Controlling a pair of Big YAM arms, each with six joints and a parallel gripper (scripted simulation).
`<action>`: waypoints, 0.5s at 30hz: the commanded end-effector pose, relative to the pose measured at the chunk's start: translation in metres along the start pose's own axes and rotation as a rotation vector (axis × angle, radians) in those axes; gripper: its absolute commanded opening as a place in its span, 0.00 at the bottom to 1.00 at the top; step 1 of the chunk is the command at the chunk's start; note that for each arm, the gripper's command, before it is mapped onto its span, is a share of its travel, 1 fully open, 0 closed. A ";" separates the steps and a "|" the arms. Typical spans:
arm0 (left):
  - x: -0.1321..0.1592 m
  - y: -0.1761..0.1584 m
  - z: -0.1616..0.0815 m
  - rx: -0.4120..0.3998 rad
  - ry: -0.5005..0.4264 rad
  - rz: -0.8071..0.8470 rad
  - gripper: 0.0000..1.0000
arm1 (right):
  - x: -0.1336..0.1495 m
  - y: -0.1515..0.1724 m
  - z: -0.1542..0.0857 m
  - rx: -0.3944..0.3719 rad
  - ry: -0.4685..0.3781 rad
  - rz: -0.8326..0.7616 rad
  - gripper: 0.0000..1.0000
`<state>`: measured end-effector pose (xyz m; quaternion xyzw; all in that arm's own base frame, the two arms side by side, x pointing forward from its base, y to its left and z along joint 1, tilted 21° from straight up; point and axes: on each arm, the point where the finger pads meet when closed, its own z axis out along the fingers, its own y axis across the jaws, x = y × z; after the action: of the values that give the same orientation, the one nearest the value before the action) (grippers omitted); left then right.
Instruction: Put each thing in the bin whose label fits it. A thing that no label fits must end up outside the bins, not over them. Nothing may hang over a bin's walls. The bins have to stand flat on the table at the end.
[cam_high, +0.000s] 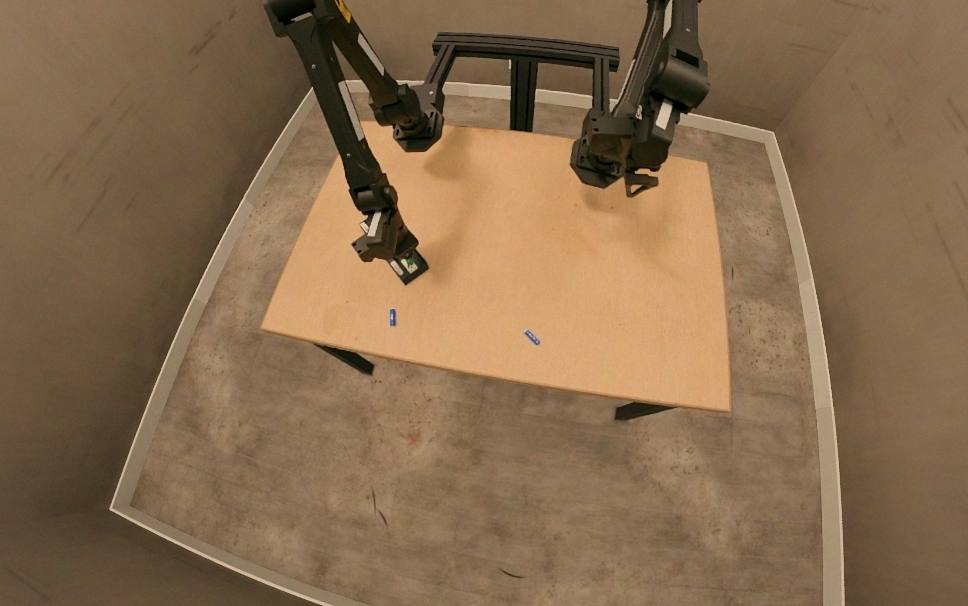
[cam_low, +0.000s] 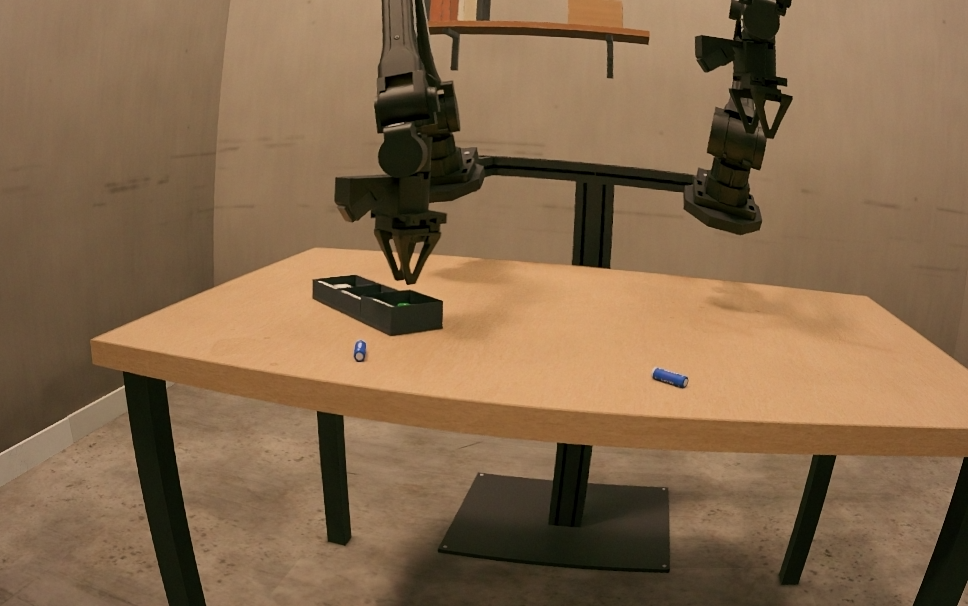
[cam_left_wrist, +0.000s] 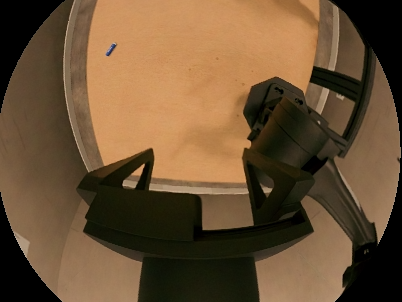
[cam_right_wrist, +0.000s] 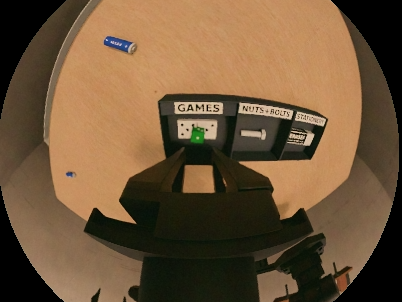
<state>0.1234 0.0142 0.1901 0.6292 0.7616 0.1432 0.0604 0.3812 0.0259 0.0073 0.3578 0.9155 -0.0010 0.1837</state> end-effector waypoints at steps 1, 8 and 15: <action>0.001 0.015 -0.030 -0.067 -0.022 -0.009 1.00 | 0.004 0.004 -0.009 -0.014 -0.009 -0.002 0.30; 0.001 0.015 -0.030 -0.067 -0.022 -0.009 1.00 | -0.009 0.019 -0.036 -0.039 -0.029 0.004 1.00; 0.001 0.015 -0.030 -0.067 -0.022 -0.009 1.00 | -0.010 0.019 -0.066 -0.042 -0.031 0.005 1.00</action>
<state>0.1234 0.0142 0.1901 0.6292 0.7616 0.1432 0.0604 0.3651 0.0315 0.0423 0.3555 0.9165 -0.0014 0.1832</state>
